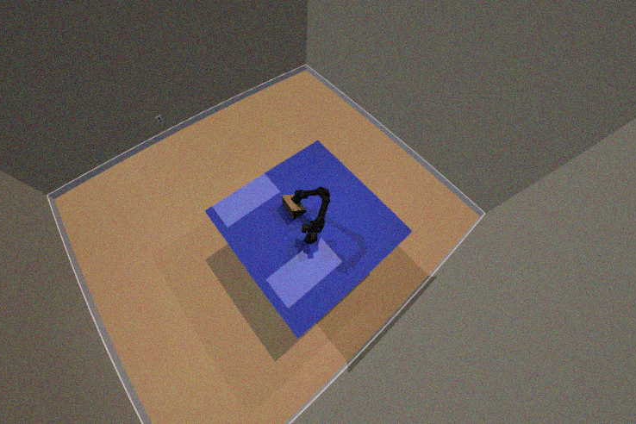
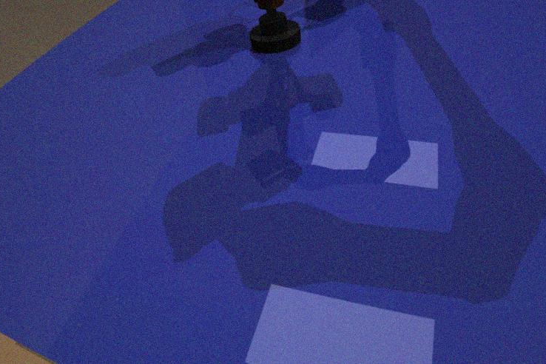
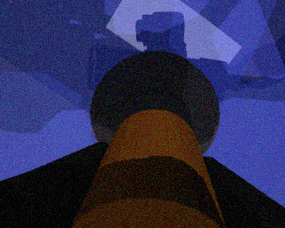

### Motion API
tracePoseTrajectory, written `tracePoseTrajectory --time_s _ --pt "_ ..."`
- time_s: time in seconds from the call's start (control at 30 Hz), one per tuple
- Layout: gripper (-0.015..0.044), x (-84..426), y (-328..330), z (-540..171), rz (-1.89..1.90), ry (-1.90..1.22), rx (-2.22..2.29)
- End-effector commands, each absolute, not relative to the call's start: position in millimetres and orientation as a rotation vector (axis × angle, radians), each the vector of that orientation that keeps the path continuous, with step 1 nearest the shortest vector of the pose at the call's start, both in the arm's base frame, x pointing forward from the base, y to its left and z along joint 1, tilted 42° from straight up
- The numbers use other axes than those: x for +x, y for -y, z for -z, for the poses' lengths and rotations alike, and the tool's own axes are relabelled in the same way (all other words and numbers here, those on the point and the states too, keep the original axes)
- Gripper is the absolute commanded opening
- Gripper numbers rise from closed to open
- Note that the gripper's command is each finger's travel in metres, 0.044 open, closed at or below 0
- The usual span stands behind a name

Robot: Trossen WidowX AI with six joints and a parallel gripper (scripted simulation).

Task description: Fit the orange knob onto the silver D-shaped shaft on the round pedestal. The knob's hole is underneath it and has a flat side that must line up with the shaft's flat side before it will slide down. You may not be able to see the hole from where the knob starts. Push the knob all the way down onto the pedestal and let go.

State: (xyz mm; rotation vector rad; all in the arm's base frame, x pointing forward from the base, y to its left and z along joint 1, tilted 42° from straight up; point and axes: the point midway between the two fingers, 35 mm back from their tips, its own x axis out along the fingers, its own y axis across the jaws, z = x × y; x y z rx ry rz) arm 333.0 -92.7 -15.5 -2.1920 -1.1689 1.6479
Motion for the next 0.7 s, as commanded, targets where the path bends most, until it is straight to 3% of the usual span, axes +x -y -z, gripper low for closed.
tracePoseTrajectory --time_s 0.0,0.67 --pt "0.0000 333.9 92.8 17.1 -1.650 1.149 -2.188" --pt "0.0000 333.3 94.4 13.7 -1.668 1.057 -2.136"
